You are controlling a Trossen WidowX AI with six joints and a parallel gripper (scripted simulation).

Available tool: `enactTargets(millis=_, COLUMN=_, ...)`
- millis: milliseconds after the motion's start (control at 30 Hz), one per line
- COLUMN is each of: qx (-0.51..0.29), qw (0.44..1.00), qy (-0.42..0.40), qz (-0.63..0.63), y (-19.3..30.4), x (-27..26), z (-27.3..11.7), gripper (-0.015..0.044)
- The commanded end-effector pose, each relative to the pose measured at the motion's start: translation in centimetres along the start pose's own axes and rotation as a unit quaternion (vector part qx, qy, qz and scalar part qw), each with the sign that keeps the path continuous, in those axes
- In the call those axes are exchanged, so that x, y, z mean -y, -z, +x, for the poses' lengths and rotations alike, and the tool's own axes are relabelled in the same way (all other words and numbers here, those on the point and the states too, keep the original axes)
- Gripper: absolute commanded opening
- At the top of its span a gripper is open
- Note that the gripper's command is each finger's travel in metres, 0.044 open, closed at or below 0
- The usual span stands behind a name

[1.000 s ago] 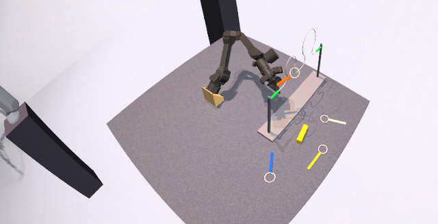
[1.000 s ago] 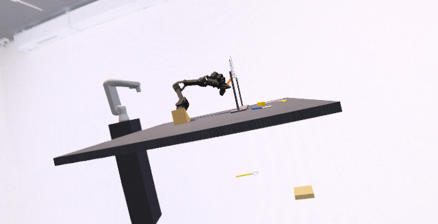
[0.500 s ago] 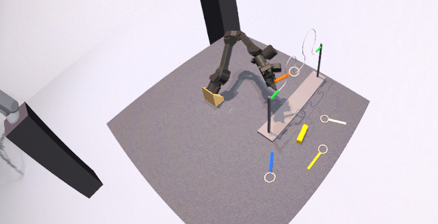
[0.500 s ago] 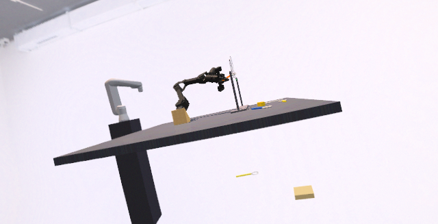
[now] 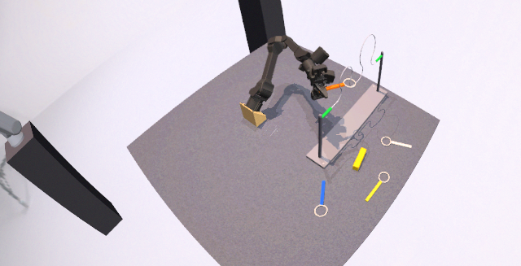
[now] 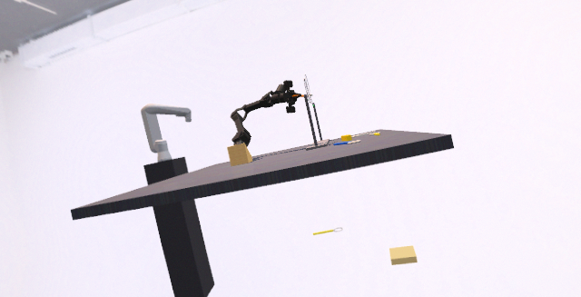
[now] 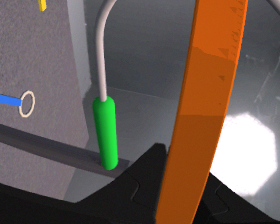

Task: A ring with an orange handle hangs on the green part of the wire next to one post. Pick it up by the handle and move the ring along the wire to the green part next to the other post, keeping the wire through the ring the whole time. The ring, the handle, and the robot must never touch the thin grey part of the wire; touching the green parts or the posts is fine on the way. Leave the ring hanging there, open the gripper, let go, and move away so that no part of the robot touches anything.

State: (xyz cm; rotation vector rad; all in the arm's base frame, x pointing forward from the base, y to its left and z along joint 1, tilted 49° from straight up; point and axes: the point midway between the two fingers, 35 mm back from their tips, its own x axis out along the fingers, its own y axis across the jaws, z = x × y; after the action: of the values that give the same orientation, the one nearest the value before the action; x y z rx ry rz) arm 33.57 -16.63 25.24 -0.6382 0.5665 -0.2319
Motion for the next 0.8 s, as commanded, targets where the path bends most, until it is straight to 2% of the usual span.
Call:
enactTargets(millis=0, qx=-0.005, qw=0.999, qy=0.025, qz=-0.035, y=-0.1, x=1.6, z=-0.2, gripper=-0.015)
enactTargets(millis=467, qx=-0.019, qw=0.987, qy=0.083, qz=-0.139, y=-0.9, x=5.6, z=-1.2, gripper=-0.015)
enactTargets(millis=767, qx=-0.021, qw=0.984, qy=0.091, qz=-0.154, y=-1.4, x=6.7, z=-1.6, gripper=-0.015)
